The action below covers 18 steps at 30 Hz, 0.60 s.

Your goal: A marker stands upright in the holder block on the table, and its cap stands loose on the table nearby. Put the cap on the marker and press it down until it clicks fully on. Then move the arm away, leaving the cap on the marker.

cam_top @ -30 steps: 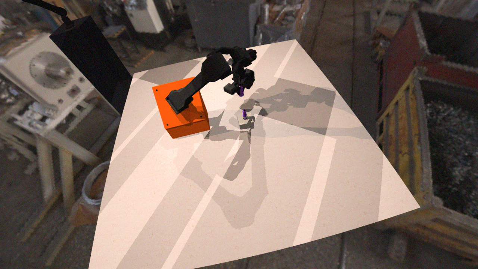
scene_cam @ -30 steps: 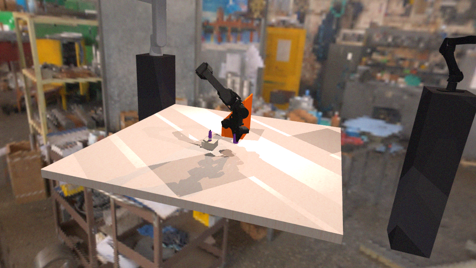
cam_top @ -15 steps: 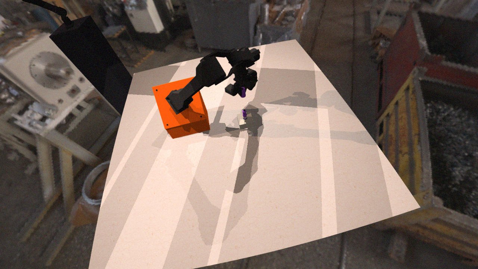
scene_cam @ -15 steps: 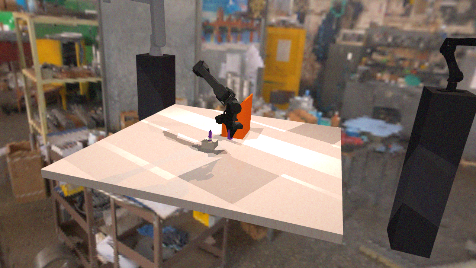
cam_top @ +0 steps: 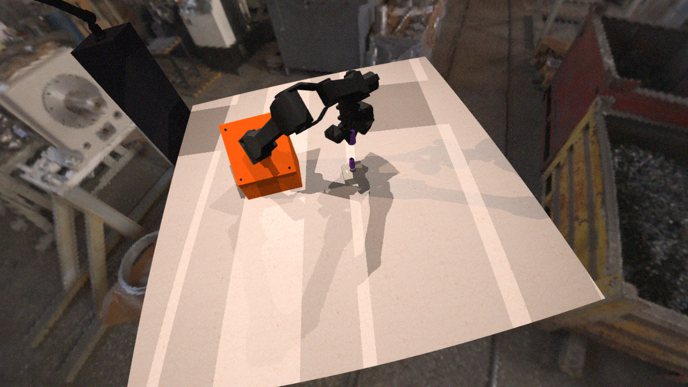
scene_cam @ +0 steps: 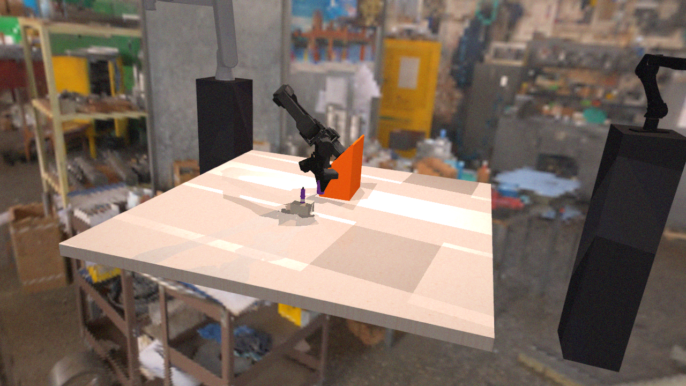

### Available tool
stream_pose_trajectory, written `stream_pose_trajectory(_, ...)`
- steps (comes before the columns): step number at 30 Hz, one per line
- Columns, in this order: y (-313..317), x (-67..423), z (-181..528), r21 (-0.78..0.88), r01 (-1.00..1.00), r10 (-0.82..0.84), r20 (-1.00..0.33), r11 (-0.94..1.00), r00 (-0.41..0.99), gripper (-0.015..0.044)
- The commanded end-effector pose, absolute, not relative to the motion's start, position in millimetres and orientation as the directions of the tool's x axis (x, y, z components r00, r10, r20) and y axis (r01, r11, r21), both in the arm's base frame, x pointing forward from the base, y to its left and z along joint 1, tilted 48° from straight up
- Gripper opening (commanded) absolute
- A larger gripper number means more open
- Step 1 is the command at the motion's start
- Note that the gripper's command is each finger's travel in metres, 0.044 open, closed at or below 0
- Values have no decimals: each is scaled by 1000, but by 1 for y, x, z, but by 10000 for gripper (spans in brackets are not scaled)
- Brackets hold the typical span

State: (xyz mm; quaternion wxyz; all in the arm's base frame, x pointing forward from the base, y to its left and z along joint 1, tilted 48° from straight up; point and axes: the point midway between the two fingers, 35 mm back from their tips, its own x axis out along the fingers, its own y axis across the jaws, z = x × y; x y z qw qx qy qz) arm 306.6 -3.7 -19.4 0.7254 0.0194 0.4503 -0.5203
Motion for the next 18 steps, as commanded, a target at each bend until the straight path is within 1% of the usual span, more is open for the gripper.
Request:
stream_pose_trajectory(1, -9, 305, -6, -443, 770, -740, -670, 459, 56, 0)
stream_pose_trajectory(18, -29, 293, 41, -446, 770, -743, -668, 457, 55, 0)
